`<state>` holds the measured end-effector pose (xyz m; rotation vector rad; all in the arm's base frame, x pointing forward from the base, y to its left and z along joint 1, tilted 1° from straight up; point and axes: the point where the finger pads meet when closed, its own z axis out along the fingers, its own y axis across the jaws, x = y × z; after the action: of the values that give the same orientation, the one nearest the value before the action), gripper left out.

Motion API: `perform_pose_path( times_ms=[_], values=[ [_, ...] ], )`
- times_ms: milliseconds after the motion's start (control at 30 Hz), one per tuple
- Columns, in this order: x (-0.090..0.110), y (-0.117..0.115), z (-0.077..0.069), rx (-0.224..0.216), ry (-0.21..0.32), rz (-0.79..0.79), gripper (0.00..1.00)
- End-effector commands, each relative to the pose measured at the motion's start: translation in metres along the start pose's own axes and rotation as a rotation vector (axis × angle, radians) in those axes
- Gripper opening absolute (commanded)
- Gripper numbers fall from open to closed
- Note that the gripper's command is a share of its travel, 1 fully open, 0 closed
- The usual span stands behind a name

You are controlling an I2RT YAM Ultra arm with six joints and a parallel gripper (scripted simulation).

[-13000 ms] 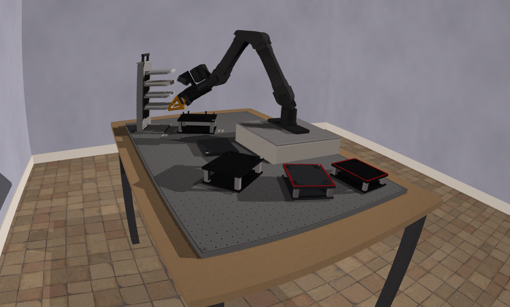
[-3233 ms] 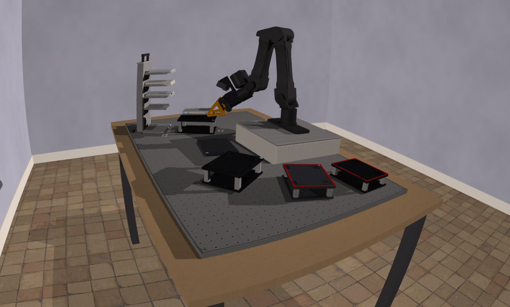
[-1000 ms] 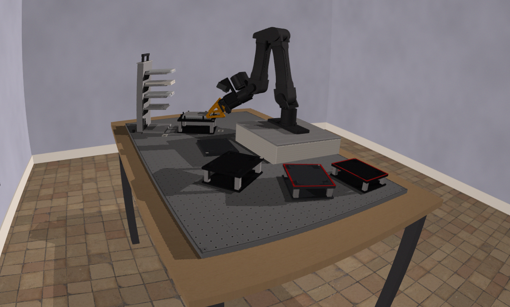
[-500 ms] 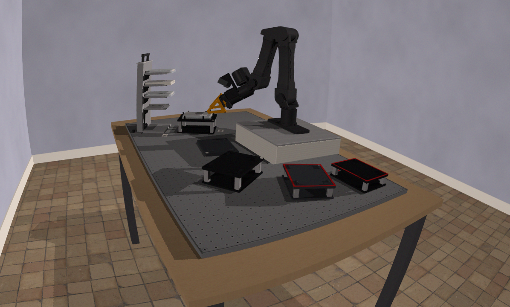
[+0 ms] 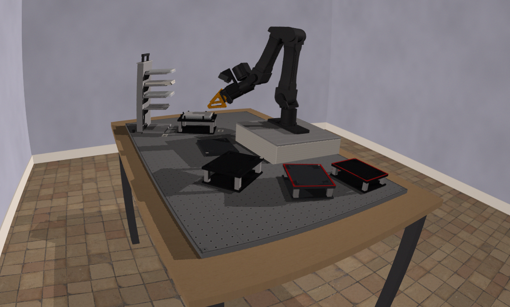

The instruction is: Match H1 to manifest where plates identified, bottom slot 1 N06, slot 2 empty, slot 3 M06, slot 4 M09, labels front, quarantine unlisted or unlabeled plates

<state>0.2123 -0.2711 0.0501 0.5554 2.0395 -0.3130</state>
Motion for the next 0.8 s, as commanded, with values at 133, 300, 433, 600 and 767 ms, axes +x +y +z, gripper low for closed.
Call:
perform_pose_path(
  times_ms=[133,300,433,600,767],
  values=[
    [-0.027,-0.006,-0.010,0.004,-0.032,-0.023,1.00],
    [-0.032,-0.005,-0.012,0.000,-0.032,-0.025,1.00],
    [-0.037,-0.006,-0.017,0.004,-0.032,-0.023,1.00],
    [-0.042,-0.005,-0.021,0.003,-0.032,-0.024,1.00],
    [-0.037,0.000,-0.001,-0.013,0.107,-0.015,1.00]
  ],
)
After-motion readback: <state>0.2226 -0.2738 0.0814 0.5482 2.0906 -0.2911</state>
